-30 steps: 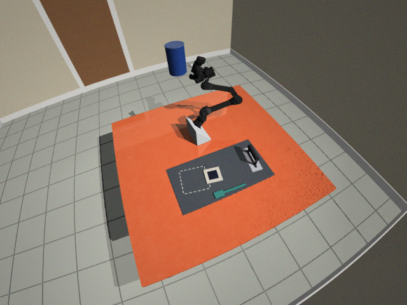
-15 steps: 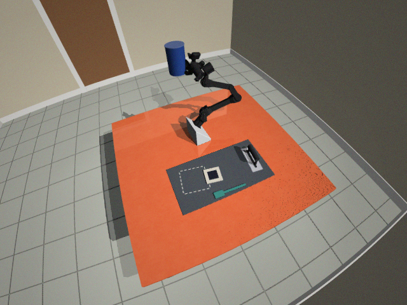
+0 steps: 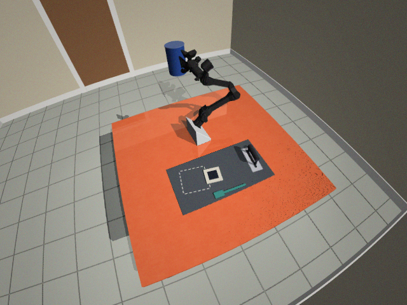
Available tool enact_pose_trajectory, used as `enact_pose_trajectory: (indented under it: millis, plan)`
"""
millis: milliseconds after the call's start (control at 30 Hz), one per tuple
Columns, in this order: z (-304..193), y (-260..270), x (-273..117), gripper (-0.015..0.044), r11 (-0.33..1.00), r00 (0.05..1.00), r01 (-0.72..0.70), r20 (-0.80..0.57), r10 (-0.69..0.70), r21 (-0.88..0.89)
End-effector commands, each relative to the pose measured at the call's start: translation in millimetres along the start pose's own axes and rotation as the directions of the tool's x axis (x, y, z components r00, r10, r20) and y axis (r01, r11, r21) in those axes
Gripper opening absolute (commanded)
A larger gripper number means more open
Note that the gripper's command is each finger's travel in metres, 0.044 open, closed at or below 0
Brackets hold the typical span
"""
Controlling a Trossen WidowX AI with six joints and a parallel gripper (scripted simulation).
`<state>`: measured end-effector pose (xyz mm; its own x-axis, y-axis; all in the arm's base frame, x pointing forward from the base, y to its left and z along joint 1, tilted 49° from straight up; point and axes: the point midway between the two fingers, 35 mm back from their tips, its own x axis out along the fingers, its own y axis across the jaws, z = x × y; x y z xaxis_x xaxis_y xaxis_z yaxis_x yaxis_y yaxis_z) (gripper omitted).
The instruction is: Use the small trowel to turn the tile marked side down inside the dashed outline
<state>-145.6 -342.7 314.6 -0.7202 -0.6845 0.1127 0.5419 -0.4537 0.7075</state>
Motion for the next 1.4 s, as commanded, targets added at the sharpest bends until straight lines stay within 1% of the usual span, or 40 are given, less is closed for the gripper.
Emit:
enact_pose_trajectory:
  millis: [0,267,533,667,933,1167,1367]
  plan:
    - [-26.7,20.7,-4.0,0.0270,0.997,0.993,-0.055,-0.106,0.049,-0.048]
    - [-82.8,64.8,-26.1,0.0270,0.974,0.931,-0.194,-0.335,0.146,-0.116]
    - [-117.5,98.5,-61.9,0.0270,0.937,0.845,-0.325,-0.483,0.229,-0.124]
    - [-136.4,114.9,-79.5,0.0270,0.913,0.788,-0.389,-0.560,0.258,-0.127]
    - [-175.4,148.1,-127.0,0.0270,0.842,0.630,-0.528,-0.714,0.304,-0.107]
    - [-204.8,170.4,-180.5,0.0270,0.767,0.449,-0.639,-0.835,0.318,-0.051]
    - [-223.7,184.9,-230.2,0.0270,0.688,0.286,-0.726,-0.908,0.306,0.003]
